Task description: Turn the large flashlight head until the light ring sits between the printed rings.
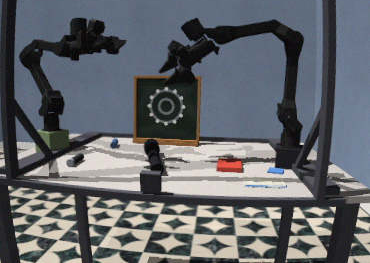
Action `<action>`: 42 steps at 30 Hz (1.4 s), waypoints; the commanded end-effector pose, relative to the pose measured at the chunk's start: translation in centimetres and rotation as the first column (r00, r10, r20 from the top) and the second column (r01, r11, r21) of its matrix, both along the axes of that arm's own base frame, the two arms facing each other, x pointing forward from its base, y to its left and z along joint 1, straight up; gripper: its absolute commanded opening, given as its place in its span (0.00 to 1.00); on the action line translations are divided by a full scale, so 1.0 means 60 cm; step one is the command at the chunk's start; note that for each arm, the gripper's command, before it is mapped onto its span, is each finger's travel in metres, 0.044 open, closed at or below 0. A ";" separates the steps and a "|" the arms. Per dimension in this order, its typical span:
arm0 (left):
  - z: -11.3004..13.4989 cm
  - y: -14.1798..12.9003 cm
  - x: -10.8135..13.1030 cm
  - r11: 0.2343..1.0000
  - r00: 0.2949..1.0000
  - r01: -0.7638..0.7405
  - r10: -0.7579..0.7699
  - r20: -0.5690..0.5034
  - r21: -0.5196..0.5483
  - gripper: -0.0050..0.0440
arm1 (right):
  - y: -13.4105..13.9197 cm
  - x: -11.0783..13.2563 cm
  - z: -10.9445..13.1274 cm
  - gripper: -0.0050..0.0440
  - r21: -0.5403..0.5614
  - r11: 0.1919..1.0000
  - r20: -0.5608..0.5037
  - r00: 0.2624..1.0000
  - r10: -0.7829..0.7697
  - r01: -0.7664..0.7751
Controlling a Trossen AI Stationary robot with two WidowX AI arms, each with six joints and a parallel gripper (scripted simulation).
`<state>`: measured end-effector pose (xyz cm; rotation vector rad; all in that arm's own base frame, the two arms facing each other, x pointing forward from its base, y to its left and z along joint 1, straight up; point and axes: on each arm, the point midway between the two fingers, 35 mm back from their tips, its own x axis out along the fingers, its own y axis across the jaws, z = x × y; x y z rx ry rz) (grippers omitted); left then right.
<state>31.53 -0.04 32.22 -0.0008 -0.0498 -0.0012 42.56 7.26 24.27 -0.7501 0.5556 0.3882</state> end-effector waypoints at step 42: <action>0.011 0.000 -0.002 1.000 1.000 0.002 -0.002 0.016 0.005 0.89 | 0.182 0.013 -0.287 0.86 -0.155 0.324 -0.776 0.318 0.544 -0.933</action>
